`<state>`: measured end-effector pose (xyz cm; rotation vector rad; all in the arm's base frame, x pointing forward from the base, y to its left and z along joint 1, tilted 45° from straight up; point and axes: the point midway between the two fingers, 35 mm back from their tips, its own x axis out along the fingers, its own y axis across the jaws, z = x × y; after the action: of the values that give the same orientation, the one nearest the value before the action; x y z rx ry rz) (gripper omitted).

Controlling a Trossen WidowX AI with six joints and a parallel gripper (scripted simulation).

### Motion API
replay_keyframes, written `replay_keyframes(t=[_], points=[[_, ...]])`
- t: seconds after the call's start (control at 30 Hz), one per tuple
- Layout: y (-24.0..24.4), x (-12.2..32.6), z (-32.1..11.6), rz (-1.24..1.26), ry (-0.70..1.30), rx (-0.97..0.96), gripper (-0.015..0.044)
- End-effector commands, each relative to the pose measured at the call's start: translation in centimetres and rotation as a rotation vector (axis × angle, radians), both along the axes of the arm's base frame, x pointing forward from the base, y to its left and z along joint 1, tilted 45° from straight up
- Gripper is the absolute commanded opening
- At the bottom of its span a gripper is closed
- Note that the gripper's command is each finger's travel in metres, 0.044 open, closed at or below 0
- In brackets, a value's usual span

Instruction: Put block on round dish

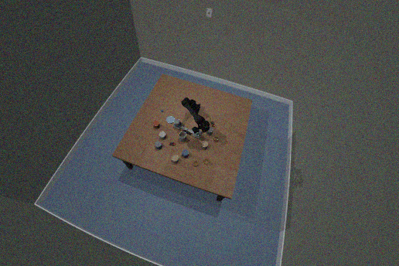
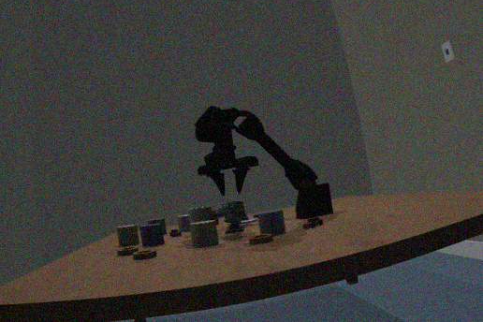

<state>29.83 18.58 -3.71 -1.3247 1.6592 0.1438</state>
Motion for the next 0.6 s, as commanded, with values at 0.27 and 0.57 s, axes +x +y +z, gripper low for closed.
replay_keyframes(t=[0.27, 0.57], points=[[-2.1, 1.5, 1.3, -0.062, -0.056, -0.007, 0.0260], [-3.0, 1.6, 0.4, -0.062, -0.056, -0.007, 0.0260]])
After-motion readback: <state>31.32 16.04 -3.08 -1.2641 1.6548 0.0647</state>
